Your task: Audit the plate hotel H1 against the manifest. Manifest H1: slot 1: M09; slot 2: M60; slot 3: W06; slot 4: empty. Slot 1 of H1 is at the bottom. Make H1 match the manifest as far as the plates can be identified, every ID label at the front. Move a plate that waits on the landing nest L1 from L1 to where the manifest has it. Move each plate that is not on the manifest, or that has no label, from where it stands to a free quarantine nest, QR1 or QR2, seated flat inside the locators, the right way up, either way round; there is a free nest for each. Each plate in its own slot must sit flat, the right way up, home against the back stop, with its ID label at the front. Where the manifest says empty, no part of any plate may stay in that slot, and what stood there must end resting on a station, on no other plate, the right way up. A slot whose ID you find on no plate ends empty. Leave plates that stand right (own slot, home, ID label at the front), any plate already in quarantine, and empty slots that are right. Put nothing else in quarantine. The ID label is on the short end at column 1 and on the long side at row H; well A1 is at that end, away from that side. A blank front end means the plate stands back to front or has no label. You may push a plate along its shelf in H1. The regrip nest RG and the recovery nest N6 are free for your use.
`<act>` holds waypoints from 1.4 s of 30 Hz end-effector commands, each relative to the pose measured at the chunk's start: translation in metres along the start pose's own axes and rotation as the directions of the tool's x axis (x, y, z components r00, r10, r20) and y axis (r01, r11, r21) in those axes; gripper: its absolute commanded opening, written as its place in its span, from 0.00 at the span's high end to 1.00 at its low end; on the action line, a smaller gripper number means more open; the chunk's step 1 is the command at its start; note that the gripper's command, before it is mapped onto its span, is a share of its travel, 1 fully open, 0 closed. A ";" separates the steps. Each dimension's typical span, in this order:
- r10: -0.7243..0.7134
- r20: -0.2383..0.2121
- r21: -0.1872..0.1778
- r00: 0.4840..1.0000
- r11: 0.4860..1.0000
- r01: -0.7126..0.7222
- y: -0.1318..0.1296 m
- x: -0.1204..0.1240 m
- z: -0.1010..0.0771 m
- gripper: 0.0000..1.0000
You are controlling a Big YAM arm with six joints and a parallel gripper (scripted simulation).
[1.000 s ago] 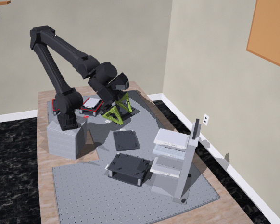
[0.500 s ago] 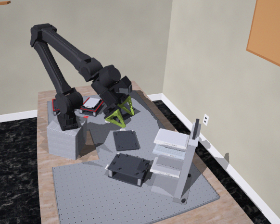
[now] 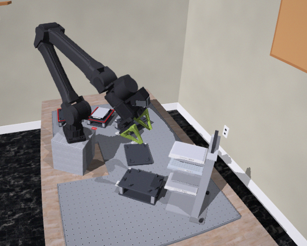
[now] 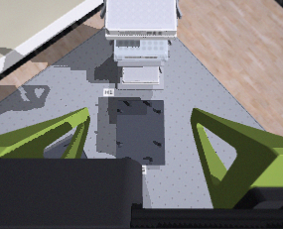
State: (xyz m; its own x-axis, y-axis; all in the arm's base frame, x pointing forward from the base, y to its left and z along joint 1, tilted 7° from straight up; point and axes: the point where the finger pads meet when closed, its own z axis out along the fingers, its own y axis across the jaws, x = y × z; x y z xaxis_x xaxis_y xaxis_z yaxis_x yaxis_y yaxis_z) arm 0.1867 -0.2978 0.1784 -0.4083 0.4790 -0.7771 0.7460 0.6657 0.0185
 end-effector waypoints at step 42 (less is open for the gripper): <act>-0.012 0.059 0.007 0.998 1.000 0.012 -0.002 -0.042 0.044 0.00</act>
State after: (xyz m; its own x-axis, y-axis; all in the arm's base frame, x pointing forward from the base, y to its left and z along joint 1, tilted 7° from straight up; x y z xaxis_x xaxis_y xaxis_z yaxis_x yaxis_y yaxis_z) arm 0.2170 -0.3316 0.1580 -0.4090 0.4788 -0.7769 0.7458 0.6659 0.0177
